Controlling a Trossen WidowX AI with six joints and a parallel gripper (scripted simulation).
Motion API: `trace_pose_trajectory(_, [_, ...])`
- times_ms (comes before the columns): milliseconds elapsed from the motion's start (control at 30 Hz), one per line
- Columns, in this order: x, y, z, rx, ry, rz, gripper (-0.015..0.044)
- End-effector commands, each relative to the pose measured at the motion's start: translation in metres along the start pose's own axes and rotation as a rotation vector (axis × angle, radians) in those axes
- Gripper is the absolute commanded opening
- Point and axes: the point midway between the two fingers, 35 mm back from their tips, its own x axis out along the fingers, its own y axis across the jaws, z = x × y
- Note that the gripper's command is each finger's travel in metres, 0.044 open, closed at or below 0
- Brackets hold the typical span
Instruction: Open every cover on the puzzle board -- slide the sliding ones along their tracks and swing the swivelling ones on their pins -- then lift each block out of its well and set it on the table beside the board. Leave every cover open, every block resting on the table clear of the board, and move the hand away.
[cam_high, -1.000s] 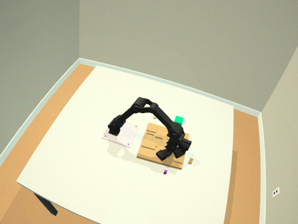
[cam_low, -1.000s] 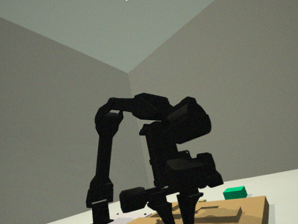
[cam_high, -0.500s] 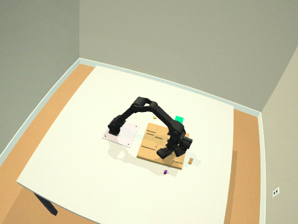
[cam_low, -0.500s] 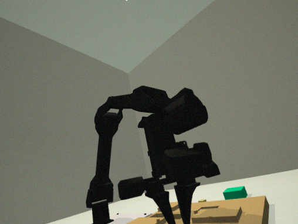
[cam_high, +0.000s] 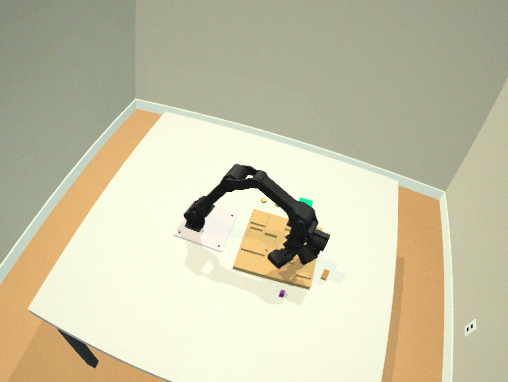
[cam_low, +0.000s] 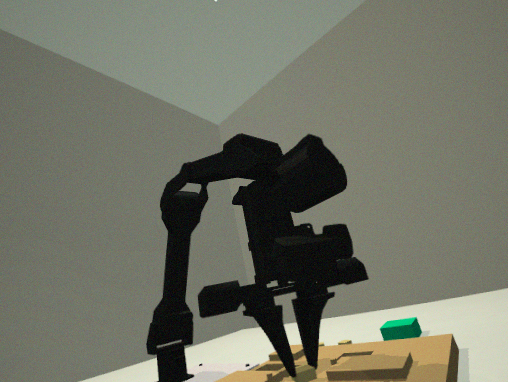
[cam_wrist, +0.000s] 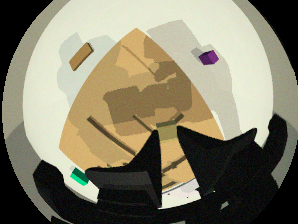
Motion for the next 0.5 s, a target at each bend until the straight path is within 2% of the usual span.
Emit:
trace_pose_trajectory(0, [-0.008,0.001,0.002,-0.003,-0.012,0.007,0.008])
trace_pose_trajectory(467, [-0.04,0.001,0.002,-0.003,-0.012,0.007,0.008])
